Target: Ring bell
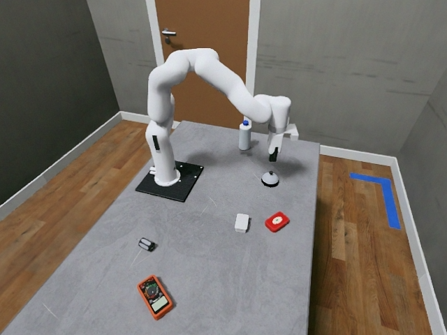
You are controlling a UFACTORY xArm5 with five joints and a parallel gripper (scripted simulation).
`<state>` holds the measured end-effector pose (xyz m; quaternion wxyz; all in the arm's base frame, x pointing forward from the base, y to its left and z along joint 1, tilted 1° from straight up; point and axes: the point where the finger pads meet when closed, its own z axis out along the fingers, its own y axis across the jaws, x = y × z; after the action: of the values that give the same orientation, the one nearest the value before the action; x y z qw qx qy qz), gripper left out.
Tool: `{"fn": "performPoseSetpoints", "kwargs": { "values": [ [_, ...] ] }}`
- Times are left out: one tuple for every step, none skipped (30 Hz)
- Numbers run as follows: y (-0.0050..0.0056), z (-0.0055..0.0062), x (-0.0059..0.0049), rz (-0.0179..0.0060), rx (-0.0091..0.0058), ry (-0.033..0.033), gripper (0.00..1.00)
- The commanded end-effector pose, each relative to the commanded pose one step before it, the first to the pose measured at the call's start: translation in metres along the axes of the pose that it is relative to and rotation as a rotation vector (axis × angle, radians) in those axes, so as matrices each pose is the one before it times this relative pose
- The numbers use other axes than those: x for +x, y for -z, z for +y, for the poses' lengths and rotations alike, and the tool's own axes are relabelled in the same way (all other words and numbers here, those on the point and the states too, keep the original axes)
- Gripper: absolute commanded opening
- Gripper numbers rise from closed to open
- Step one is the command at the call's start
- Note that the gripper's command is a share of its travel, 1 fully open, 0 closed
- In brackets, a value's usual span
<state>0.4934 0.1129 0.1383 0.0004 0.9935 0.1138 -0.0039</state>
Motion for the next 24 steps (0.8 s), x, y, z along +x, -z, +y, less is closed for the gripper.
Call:
{"fn": "performPoseSetpoints", "kwargs": {
  "values": [
    [0.00202,0.0,0.0014,0.00504,0.0,0.00001,0.0],
    [-0.00002,0.0,0.0,0.0,0.0,0.0,0.0],
    [-0.00005,0.0,0.0,0.0,0.0,0.0,0.0],
    [-0.00009,0.0,0.0,0.0,0.0,0.0,0.0],
    [-0.00015,0.0,0.0,-0.00001,0.0,0.0,0.0],
    [-0.00021,0.0,0.00001,-0.00001,0.0,0.0,0.0],
    [-0.00029,0.0,0.00001,-0.00001,0.0,0.0,0.0],
    [-0.00037,0.00001,0.00001,-0.00002,0.0,0.0,0.0],
    [-0.00045,0.00001,0.00001,-0.00002,0.0,0.00001,0.0],
    [0.0,0.0,0.0,0.0,0.0,0.0,0.0],
    [0.0,0.0,0.0,0.0,0.0,0.0,0.0],
    [-0.00055,0.00001,0.00001,-0.00003,0.0,0.00001,0.0],
    [-0.00064,0.00001,0.00002,-0.00003,0.0,0.00001,0.0],
    [-0.00074,0.00001,0.00002,-0.00004,0.0,0.00001,0.0],
    [-0.00084,0.00001,0.00002,-0.00004,0.0,0.00001,0.0],
    [-0.00093,0.00001,0.00002,-0.00005,0.0,0.00001,0.0],
    [-0.00103,0.00001,0.00002,-0.00005,0.0,0.00001,0.0],
    [-0.00113,0.00002,0.00002,-0.00006,0.0,0.00001,0.0],
    [-0.00122,0.00002,0.00002,-0.00006,0.0,0.00001,0.0],
    [-0.00128,0.00002,0.00004,0.0,0.0,0.0,0.0],
    [-0.00137,0.00002,0.00004,0.0,0.0,0.0,0.0],
    [-0.00145,0.00002,0.00004,0.0,0.0,0.0,0.0],
    [-0.00152,0.00002,0.00004,0.0,0.0,0.0,0.0],
    [-0.00159,0.00002,0.00003,0.0,0.0,0.0,0.0]
  ]
}}
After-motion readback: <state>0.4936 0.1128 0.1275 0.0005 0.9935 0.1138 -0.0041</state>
